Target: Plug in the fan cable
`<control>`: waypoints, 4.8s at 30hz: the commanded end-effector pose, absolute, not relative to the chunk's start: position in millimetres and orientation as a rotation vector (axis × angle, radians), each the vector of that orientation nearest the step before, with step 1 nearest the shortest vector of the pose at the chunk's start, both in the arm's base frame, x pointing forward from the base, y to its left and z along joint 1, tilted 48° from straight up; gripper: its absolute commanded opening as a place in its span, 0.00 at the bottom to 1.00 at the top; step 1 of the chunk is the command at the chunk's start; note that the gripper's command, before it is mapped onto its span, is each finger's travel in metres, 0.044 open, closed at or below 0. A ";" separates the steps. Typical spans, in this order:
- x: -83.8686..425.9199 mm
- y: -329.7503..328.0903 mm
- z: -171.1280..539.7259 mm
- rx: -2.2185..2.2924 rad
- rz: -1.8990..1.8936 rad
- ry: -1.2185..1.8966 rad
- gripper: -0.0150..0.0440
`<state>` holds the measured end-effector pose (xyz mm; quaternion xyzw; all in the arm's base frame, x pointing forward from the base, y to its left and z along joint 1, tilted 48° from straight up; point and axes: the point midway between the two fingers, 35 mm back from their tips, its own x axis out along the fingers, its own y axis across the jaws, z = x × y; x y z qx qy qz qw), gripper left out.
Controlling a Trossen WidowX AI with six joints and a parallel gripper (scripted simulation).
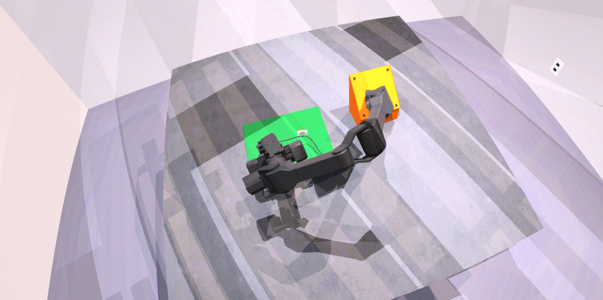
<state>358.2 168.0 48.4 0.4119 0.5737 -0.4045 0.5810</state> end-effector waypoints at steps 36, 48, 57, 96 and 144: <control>378.9 150.9 74.0 1.468 -0.569 1.905 0.78; 411.2 104.6 85.5 0.835 0.371 1.748 1.00; 427.6 66.2 93.7 0.333 0.944 1.429 1.00; 414.9 134.9 25.8 0.237 1.065 1.362 1.00; 409.1 166.9 -3.2 0.229 1.066 1.357 0.29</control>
